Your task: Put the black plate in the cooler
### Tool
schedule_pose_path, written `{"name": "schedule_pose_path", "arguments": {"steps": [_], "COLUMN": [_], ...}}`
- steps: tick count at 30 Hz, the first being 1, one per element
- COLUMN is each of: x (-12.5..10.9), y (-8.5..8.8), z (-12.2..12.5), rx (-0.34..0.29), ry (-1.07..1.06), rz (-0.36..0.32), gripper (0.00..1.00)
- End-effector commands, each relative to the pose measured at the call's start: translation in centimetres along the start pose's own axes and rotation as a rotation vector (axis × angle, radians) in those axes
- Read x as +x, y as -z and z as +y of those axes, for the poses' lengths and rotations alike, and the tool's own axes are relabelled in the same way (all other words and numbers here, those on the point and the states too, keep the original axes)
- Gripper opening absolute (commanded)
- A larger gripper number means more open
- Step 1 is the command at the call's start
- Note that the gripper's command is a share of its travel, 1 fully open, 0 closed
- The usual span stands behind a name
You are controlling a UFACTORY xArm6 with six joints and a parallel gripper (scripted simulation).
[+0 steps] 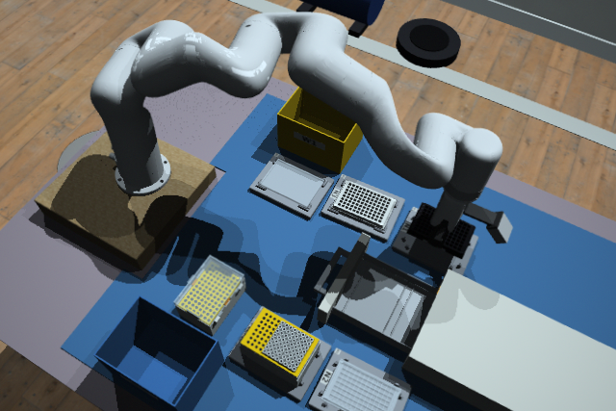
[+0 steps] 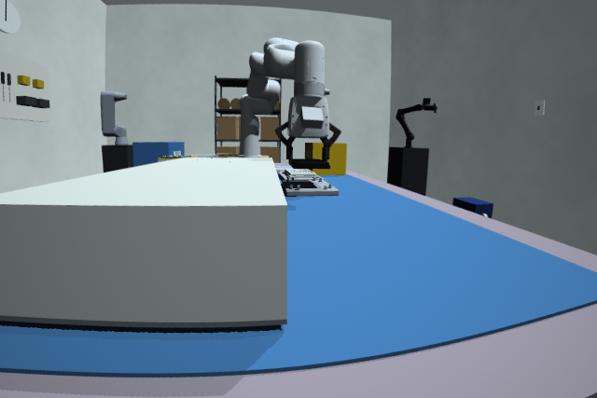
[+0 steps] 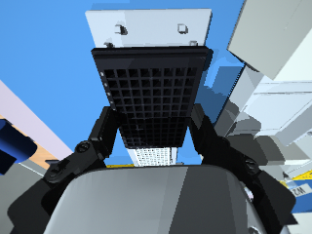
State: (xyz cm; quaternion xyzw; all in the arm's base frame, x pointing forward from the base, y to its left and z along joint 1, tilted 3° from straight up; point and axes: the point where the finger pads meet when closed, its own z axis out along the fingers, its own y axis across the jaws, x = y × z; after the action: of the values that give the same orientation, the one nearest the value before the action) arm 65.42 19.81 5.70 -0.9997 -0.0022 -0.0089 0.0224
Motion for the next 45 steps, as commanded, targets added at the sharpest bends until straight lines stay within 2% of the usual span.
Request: {"name": "schedule_pose_path", "arguments": {"steps": [1,45], "x": [0.2,0.2], "y": [0.9,7.4], "z": [-0.1,-0.1], "rx": [0.002,0.002], "ry": [0.000,0.000], "rz": [0.007,0.007], "gripper": [0.00,0.00]}}
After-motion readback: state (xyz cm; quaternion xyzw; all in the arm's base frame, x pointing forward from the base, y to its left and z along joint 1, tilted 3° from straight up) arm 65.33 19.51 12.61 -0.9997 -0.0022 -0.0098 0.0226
